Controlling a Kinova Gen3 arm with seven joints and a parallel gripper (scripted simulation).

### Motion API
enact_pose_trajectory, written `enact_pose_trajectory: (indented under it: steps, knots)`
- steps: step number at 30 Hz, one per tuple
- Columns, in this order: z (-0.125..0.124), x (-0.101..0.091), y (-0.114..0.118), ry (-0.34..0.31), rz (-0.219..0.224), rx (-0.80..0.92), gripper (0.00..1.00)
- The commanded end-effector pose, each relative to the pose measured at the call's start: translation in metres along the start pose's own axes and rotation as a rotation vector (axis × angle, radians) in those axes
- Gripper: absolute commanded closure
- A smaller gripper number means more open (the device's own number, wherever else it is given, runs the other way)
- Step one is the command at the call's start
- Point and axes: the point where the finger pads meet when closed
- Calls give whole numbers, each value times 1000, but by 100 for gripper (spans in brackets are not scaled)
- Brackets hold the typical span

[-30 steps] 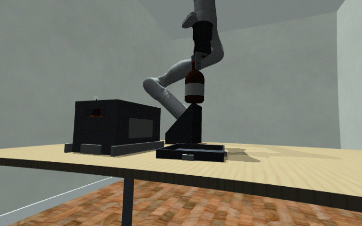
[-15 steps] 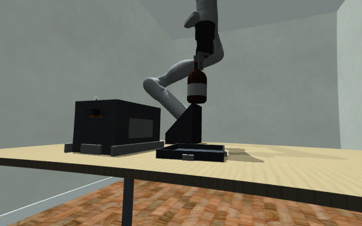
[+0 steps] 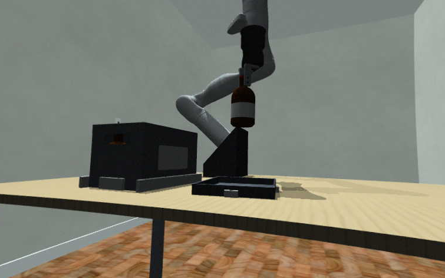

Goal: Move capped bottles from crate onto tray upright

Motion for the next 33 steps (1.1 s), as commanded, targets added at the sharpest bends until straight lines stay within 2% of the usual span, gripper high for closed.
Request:
enact_pose_trajectory:
  steps: [1, 18, 21, 33]
  knots:
    - [5, -1, -3, -6, -5, 0, 100]
    - [1, 29, -4, -6, -5, 0, 100]
    - [1, 26, -1, -8, 2, 13, 100]
    - [1, 50, -5, -7, -4, 2, 100]
Point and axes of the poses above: the point where the finger pads meet when closed, its own x axis out along the fingers, its own y axis across the jaws, z = x × y, and after that the axes turned 5 degrees about -x, right-handed
